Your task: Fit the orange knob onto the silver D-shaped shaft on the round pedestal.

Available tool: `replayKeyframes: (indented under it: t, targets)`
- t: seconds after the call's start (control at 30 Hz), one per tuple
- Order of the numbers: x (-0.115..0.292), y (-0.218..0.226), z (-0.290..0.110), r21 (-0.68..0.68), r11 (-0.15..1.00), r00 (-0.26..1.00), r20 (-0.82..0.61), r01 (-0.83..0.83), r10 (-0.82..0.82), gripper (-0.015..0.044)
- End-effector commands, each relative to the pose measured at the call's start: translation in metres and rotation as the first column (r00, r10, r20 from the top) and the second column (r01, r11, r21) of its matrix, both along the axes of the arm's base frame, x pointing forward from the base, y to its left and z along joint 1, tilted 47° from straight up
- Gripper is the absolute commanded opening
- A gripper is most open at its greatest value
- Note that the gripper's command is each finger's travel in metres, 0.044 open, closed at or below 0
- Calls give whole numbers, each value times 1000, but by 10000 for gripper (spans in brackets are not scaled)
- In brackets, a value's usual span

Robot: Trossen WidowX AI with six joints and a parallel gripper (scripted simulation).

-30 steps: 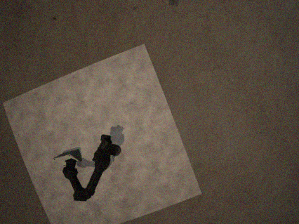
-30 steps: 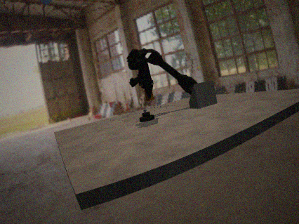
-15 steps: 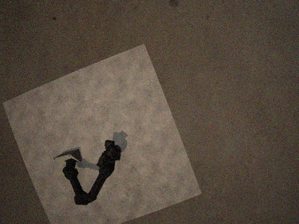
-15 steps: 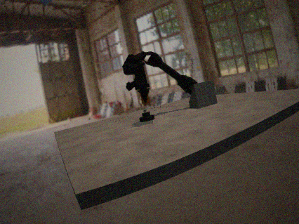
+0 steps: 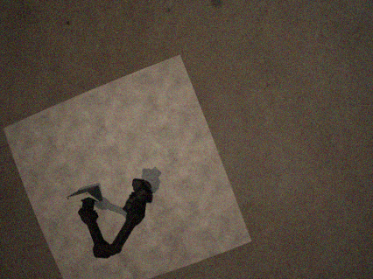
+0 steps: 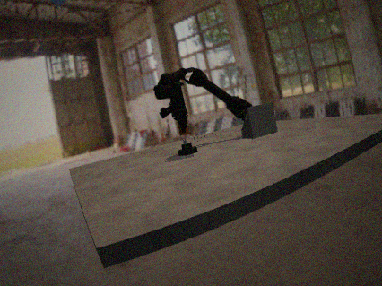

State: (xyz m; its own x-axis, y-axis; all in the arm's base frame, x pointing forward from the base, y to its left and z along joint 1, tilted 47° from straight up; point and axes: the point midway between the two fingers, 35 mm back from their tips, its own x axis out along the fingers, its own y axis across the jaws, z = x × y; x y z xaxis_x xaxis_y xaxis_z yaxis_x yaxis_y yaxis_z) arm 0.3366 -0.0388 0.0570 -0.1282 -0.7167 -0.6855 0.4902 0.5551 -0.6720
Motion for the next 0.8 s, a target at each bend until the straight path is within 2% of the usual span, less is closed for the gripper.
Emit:
replayKeyframes:
  t: [0.0,0.4,0.77]
  targets:
    - [1,-1,2,7,998,997,-51,-57,57,0]
    - [2,-3,4,92,955,911,-288,-281,296,0]
    - [1,-2,3,212,870,738,-462,-446,491,0]
